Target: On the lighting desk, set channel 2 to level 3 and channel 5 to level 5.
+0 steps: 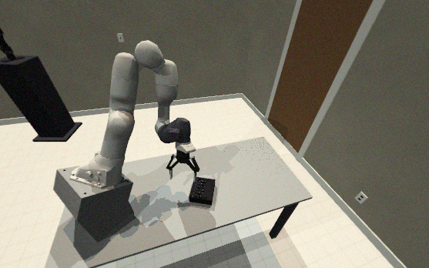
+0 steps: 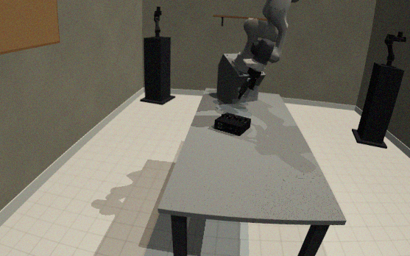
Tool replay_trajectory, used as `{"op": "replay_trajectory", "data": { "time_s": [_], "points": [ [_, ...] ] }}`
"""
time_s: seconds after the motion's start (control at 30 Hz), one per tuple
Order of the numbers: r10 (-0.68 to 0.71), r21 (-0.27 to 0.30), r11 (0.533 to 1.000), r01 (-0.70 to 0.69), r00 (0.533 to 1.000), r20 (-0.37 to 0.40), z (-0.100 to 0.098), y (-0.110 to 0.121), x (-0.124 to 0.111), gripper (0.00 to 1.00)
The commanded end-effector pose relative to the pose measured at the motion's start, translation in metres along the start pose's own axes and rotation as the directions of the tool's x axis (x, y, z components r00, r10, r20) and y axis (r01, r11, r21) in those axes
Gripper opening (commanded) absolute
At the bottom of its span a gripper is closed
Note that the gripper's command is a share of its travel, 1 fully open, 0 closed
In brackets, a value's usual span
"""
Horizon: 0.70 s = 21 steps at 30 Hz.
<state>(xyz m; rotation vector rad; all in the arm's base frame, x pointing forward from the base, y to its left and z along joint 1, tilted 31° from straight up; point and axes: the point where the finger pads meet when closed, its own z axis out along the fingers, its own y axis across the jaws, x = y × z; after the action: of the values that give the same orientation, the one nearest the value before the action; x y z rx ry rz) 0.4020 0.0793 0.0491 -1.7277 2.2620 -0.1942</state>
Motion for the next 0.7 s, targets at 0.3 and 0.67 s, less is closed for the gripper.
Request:
{"op": "replay_trajectory", "data": {
  "time_s": [0.3, 0.67],
  "points": [
    [-0.541, 0.088, 0.841, 0.535, 0.837, 0.08, -0.0012, -0.0048, -0.0041, 1.0],
    [-0.793, 0.158, 0.609, 0.777, 0.602, 0.097, -0.0012, -0.0048, -0.0041, 1.0]
  ]
}}
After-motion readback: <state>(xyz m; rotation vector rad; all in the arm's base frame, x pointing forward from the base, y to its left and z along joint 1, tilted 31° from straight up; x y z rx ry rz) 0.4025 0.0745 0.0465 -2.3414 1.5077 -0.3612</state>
